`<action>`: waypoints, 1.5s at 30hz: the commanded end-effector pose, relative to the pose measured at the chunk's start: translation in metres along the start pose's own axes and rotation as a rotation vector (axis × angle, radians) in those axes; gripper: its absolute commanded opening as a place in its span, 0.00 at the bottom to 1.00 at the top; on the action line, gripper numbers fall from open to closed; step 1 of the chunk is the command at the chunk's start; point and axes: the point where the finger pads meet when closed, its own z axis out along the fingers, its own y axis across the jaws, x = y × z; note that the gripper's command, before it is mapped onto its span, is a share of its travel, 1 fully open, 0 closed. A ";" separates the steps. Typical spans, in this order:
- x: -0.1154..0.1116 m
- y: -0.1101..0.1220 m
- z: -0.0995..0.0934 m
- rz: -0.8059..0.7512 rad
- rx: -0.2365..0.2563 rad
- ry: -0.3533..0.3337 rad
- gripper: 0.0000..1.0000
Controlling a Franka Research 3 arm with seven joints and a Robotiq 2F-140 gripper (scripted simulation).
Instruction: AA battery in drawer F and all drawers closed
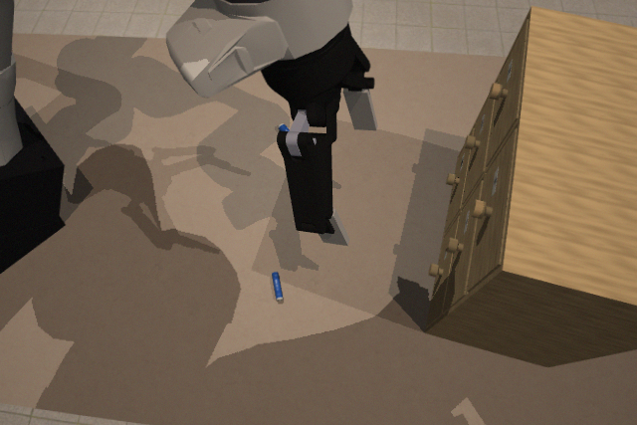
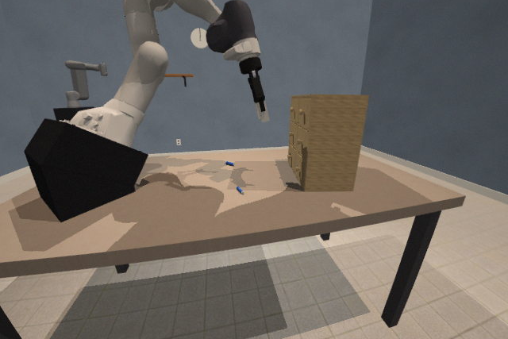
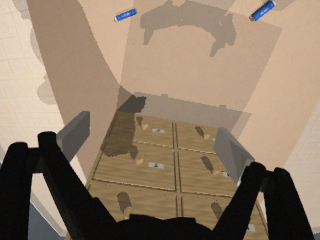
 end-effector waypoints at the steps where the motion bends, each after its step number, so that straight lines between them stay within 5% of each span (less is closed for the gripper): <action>1: 0.020 0.012 -0.002 0.038 -0.032 0.135 1.00; 11: 0.027 0.012 -0.014 0.036 -0.033 0.247 1.00; 45: 0.027 0.011 -0.014 0.032 -0.035 0.246 1.00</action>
